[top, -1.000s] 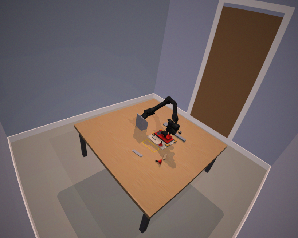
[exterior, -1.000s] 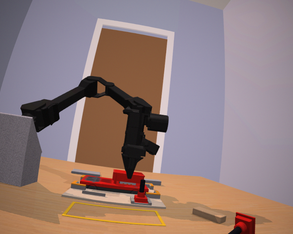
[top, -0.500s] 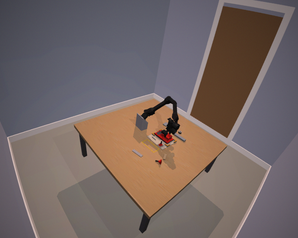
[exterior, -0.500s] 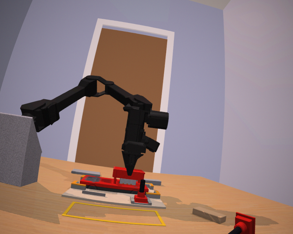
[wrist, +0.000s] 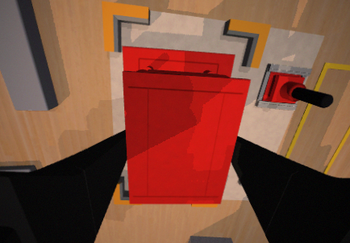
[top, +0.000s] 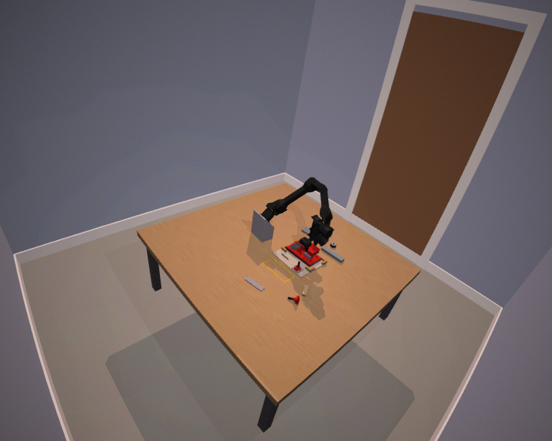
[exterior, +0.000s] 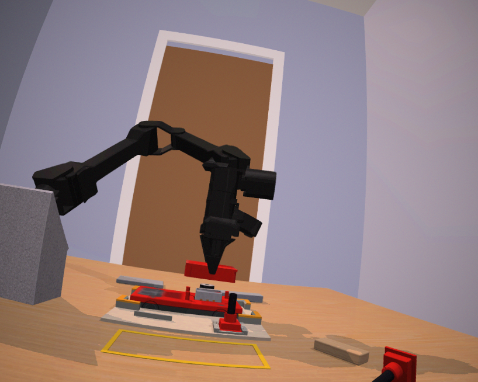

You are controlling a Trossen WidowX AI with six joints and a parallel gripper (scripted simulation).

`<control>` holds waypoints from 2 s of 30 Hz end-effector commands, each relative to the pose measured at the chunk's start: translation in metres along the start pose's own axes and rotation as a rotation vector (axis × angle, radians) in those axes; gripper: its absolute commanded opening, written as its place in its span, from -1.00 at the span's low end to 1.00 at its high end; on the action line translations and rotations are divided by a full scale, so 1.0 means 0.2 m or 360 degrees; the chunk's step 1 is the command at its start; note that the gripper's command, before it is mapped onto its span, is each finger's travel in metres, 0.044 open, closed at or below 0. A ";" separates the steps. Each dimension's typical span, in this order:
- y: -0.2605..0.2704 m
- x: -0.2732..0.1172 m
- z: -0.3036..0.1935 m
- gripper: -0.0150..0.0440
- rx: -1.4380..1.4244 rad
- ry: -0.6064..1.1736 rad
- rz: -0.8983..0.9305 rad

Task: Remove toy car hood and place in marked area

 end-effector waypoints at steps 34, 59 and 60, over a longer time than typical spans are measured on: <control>-0.73 -0.16 -0.25 -0.49 -0.0005 -0.0012 -0.0055; -1.00 -0.13 -0.45 -0.49 -0.0015 -0.0018 -0.0032; -1.00 -0.12 -0.45 -0.49 -0.0015 -0.0018 -0.0032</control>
Point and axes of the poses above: the point midway between the two fingers, 35 mm back from their tips, its own x axis out along the fingers, its own y axis across the jaws, z = x × y, the point moved 9 cm from there along -x, back along the fingers, and after that the axes turned 15 degrees about -x, right-handed, at the moved point
